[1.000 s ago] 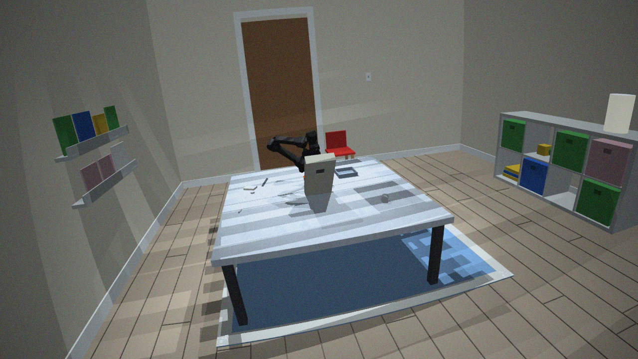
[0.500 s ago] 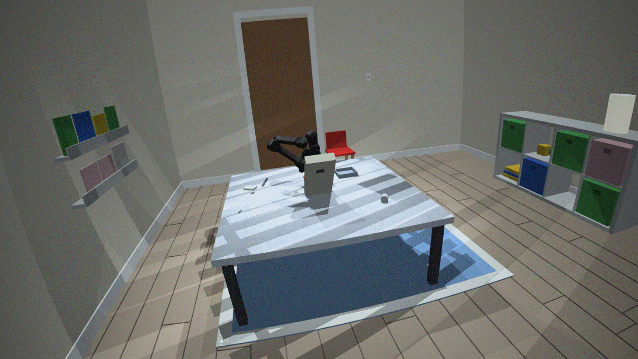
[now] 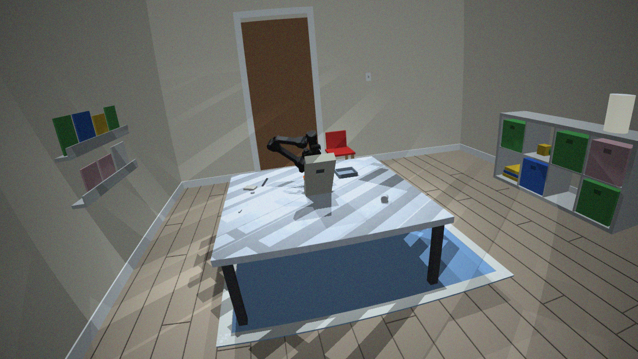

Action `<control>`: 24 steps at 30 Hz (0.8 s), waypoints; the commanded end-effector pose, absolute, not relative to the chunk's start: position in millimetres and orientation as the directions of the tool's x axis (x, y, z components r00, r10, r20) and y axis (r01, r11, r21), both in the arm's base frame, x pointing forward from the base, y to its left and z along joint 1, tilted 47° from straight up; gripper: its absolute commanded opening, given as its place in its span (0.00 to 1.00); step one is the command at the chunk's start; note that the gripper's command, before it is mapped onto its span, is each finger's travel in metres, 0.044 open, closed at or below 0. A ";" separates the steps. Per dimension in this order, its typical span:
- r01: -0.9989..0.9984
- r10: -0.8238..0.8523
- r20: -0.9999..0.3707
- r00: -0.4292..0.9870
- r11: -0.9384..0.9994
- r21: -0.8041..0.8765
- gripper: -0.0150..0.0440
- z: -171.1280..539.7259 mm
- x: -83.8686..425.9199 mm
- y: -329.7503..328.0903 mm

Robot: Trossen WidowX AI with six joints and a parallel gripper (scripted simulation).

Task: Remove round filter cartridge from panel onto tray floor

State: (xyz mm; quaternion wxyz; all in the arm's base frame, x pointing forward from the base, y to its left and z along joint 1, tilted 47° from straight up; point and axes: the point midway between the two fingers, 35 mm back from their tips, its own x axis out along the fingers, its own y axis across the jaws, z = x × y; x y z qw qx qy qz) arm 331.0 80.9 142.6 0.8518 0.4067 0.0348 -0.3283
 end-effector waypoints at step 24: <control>0.531 -0.530 -0.334 0.780 0.842 -0.096 0.25 140.4 335.8 77.7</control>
